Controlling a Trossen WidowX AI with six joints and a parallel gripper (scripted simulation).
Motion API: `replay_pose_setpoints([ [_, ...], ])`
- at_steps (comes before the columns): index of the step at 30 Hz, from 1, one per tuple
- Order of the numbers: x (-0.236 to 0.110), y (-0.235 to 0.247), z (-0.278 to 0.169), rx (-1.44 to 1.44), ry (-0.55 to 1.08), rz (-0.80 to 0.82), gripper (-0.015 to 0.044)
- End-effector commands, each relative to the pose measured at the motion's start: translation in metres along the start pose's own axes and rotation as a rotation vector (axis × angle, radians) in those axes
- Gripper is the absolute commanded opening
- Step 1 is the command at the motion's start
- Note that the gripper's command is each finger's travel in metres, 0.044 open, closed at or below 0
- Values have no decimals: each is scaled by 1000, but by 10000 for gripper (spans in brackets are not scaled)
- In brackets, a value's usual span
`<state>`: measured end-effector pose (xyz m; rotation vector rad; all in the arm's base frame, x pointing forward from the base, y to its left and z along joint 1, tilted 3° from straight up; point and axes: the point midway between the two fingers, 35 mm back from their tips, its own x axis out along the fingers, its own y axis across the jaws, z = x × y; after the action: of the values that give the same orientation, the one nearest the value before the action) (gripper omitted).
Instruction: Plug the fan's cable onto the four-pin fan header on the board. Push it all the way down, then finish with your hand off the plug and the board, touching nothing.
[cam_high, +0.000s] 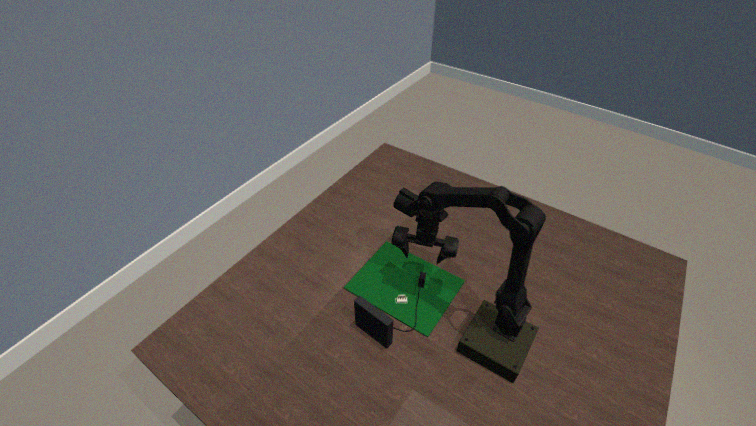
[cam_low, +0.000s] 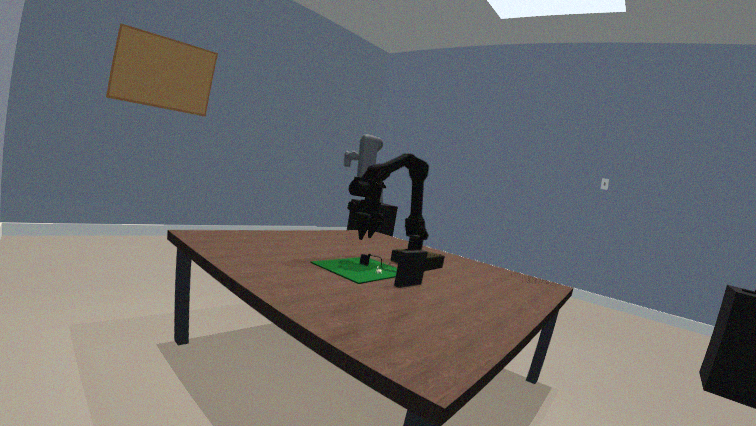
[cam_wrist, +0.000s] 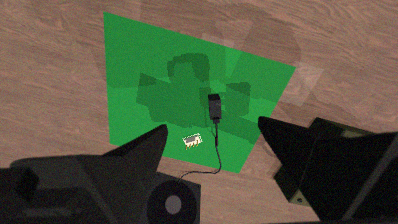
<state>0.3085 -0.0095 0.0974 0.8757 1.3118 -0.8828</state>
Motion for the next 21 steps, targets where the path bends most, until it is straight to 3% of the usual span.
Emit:
replay_pose_setpoints([
  [1, 39, -8, -3, -7, 7, -29, 440],
  [21, 63, -8, -3, -7, 7, -29, 440],
])
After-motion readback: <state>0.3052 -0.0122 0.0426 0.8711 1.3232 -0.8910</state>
